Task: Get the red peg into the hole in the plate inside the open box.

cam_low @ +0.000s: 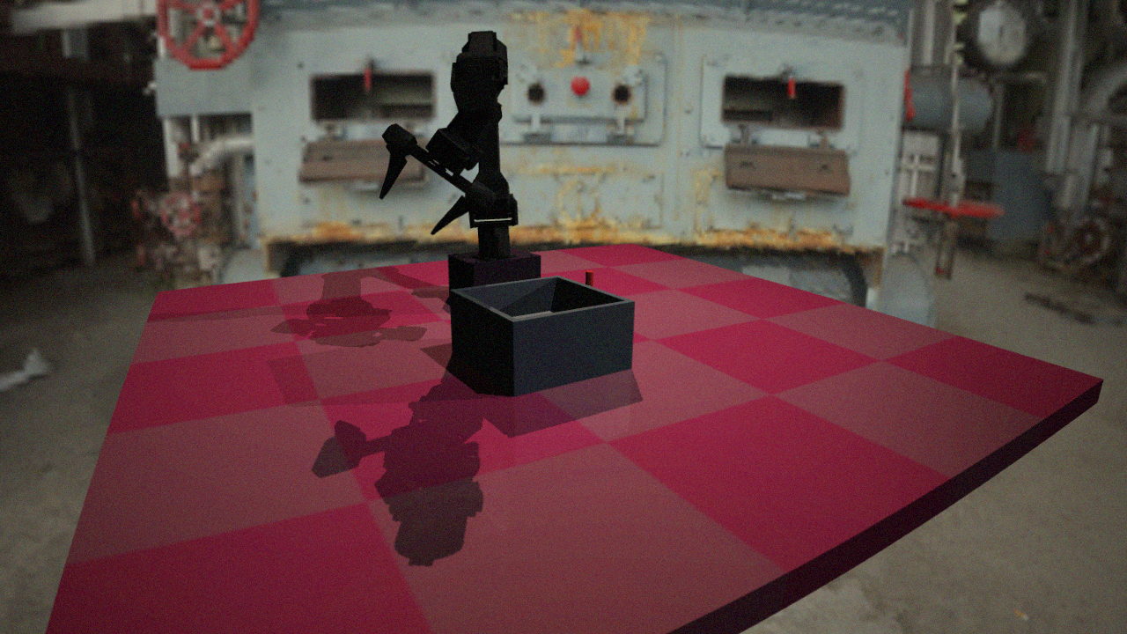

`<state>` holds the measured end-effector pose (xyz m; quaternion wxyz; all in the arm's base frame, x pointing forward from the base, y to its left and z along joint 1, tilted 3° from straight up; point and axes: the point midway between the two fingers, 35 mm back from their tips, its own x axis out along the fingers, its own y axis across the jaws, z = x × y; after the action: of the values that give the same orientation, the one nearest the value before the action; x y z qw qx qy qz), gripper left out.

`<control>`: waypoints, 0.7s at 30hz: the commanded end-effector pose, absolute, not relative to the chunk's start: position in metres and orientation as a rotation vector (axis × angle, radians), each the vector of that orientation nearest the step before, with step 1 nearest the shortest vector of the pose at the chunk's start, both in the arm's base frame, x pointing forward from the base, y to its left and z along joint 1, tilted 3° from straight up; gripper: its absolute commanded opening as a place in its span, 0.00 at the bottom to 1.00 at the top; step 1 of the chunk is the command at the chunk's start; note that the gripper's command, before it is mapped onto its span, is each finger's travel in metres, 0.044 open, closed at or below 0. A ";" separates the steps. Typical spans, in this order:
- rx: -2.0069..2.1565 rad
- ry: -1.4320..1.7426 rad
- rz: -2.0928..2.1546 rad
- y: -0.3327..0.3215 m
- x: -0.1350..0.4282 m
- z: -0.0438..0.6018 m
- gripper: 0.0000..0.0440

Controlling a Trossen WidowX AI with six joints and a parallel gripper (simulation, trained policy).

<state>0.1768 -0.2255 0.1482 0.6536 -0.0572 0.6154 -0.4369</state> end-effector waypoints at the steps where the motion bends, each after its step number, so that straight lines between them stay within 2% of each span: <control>1: -0.070 1.383 -0.938 -0.199 0.199 0.142 1.00; 11: 0.072 1.372 -0.843 -0.120 0.233 0.134 1.00; 21: 0.195 1.421 -0.816 -0.042 0.235 0.124 1.00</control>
<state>0.2371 -0.0633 0.1288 0.6891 0.0715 0.6225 -0.3640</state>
